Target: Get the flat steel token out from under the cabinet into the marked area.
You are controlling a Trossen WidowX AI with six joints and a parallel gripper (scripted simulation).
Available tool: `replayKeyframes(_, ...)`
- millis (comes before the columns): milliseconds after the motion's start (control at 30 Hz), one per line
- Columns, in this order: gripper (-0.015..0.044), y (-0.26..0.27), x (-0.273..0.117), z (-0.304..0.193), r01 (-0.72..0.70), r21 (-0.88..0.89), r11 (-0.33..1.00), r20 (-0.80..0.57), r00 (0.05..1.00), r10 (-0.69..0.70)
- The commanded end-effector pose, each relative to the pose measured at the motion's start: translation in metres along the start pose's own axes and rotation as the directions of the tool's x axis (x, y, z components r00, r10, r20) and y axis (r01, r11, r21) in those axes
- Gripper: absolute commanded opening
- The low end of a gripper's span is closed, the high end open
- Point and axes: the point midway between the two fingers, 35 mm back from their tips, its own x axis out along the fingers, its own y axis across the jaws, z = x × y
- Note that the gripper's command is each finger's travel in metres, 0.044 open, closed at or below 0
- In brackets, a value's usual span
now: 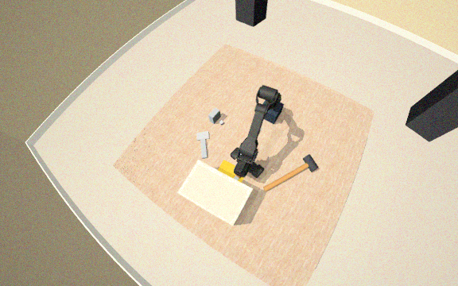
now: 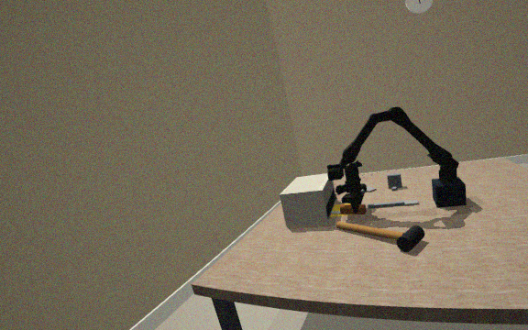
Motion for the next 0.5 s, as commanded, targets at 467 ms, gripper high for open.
replayKeyframes(467,0.0,0.0,0.001,-0.02,0.004,0.006,1.0,-0.007,1.0,-0.004)
